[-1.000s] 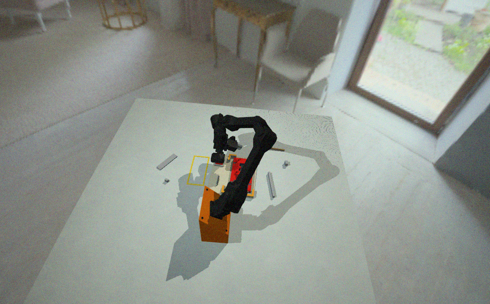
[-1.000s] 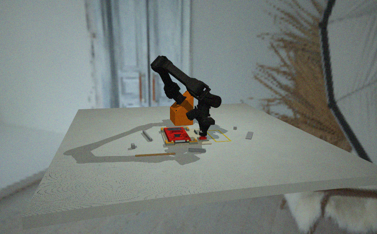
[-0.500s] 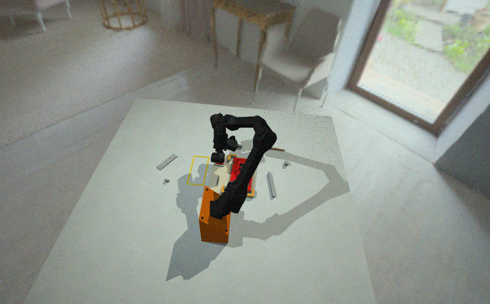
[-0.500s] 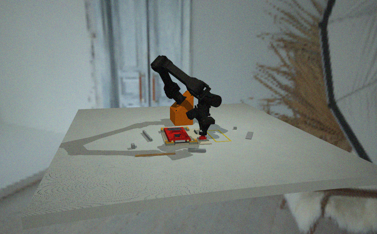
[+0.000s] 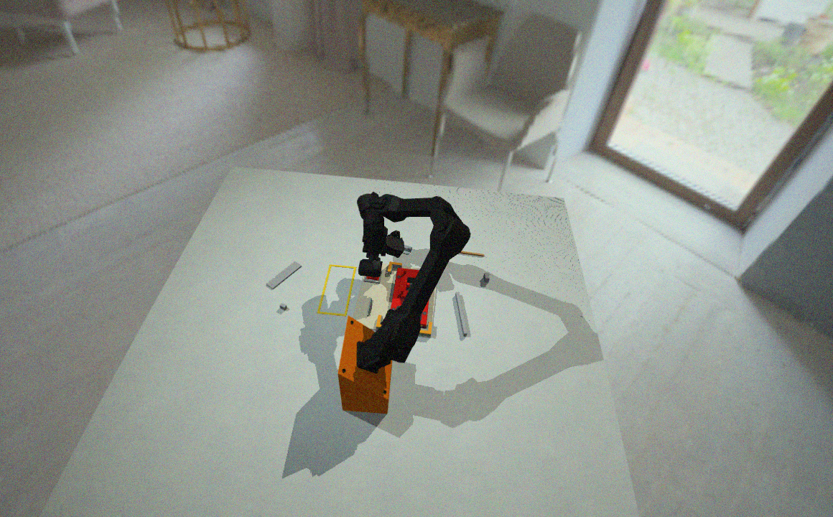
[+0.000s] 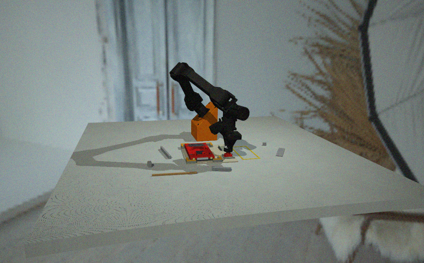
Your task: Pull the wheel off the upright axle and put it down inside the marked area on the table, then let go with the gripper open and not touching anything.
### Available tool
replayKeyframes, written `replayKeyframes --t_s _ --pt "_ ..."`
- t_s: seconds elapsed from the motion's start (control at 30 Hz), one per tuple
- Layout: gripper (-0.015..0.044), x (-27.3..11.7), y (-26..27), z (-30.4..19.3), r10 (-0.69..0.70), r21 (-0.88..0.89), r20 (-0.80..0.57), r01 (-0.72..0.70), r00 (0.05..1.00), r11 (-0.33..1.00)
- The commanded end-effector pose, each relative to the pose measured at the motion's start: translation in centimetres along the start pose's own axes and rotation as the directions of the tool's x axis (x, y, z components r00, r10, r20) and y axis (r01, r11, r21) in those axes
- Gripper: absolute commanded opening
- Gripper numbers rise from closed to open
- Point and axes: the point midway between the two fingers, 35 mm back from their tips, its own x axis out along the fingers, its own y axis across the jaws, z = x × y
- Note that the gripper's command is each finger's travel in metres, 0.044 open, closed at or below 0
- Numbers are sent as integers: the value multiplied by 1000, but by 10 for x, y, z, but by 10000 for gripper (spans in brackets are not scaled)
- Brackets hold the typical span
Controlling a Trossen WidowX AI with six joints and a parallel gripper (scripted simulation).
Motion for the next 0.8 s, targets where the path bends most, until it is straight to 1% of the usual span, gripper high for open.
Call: replayKeyframes --t_s 0.0,0.77 --pt "0 -6 1 -1 6 -4 -3 -6 1000 1000" --pt "0 -14 1 -1 8 -6 -2 -8 1000 1000"
